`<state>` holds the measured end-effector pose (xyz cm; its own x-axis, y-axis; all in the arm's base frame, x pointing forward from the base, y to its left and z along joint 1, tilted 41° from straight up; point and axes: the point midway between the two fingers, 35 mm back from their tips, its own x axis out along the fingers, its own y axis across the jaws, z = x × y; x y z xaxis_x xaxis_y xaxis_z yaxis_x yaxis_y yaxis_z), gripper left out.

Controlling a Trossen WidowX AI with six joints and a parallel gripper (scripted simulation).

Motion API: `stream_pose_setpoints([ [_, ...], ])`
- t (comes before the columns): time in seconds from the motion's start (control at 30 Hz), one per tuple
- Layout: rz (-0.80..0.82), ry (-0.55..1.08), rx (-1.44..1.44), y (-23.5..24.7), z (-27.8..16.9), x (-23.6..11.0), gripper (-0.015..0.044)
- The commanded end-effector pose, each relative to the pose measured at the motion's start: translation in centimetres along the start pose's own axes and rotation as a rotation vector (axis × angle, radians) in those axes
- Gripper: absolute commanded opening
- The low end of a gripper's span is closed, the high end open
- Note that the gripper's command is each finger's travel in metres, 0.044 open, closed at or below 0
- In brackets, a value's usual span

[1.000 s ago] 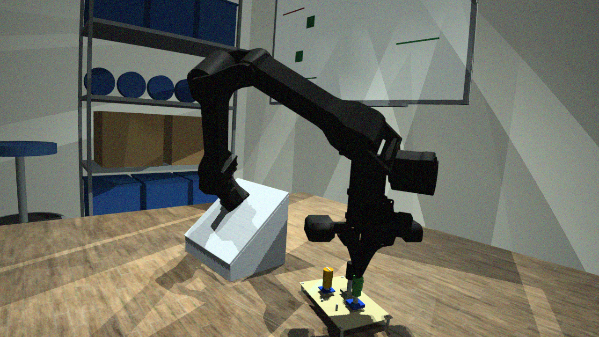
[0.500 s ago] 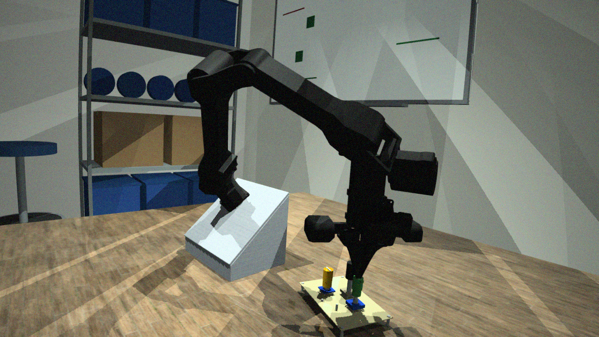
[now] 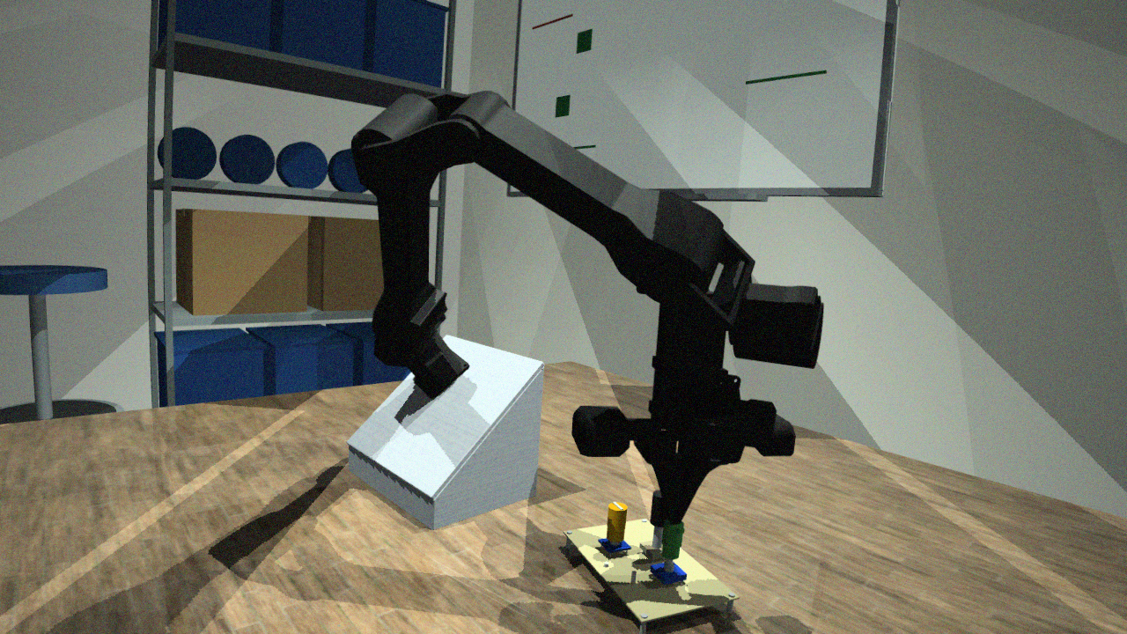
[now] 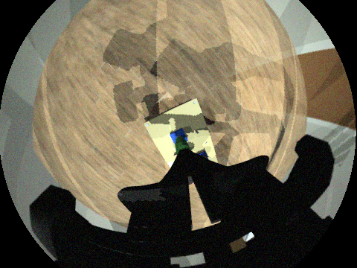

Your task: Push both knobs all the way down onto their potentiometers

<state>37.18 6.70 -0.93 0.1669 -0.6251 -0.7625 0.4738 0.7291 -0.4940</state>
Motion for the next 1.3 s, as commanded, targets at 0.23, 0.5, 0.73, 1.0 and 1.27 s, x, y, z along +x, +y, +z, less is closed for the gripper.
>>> stream_pose_setpoints([
  [0.23,-0.005,0.000,0.009,-0.05,0.23,0.92,0.0000],
  [0.5,-0.005,0.000,0.009,-0.05,0.23,0.92,0.0000],
  [0.73,-0.005,0.000,0.009,-0.05,0.23,1.19,0.0000],
  [1.0,-0.005,0.000,0.009,-0.05,0.23,1.19,0.0000],
  [1.27,-0.005,0.000,0.009,-0.05,0.24,1.47,0.0000],
])
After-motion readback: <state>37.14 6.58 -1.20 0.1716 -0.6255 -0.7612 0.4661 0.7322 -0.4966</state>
